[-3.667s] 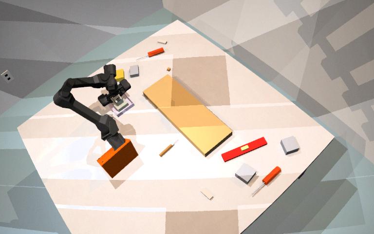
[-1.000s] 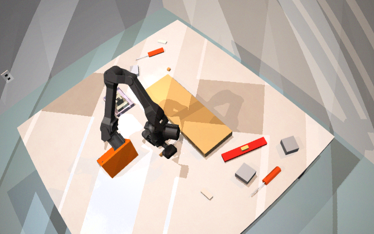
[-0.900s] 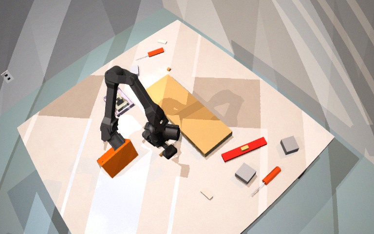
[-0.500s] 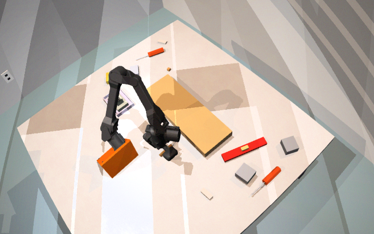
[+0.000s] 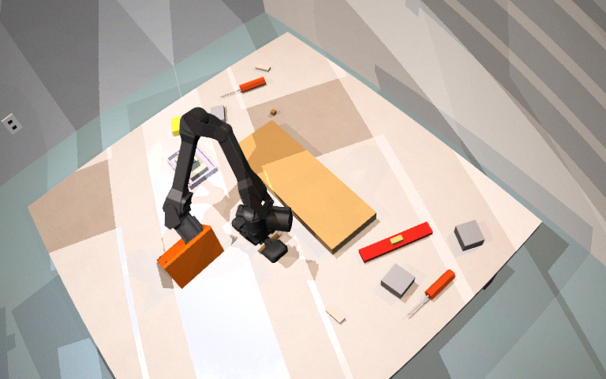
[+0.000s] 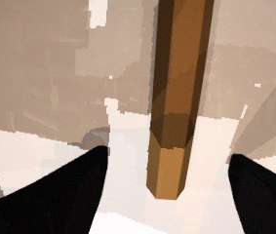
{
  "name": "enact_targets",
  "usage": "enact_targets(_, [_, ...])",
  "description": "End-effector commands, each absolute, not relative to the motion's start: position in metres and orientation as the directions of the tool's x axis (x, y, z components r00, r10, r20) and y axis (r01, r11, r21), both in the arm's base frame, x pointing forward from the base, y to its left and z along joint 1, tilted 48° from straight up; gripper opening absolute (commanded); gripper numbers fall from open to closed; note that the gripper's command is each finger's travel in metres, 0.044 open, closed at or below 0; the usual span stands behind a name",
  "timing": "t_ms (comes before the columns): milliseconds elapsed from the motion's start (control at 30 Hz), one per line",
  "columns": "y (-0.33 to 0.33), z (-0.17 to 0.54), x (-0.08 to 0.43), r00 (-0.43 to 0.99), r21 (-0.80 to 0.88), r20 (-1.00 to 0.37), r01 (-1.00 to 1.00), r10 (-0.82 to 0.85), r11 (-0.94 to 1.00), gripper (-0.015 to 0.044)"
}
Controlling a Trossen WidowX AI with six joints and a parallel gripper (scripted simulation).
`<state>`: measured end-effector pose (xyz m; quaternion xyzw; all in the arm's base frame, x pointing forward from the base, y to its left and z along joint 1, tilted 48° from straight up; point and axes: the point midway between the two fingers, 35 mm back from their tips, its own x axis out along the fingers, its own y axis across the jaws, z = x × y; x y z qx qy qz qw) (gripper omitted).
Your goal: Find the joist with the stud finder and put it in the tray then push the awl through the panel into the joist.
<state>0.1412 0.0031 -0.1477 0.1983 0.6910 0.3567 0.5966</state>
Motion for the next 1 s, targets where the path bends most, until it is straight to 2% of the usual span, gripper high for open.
enact_targets(0, [0.004,-0.148,0.141,-0.207,0.731,-0.682,-0.146,0.702,0.667,0.0177])
enact_targets(133, [0.004,-0.148,0.141,-0.207,0.731,-0.682,-0.146,0.702,0.667,0.0072])
enact_targets(333, [0.004,-0.148,0.141,-0.207,0.731,-0.682,-0.146,0.702,0.667,0.0032])
enact_targets(400, [0.001,-0.146,0.143,-0.206,0.73,-0.682,-0.146,0.701,0.668,0.0])
enact_targets(967, [-0.083,-0.069,0.159,-0.207,0.727,-0.686,-0.145,0.697,0.672,0.0])
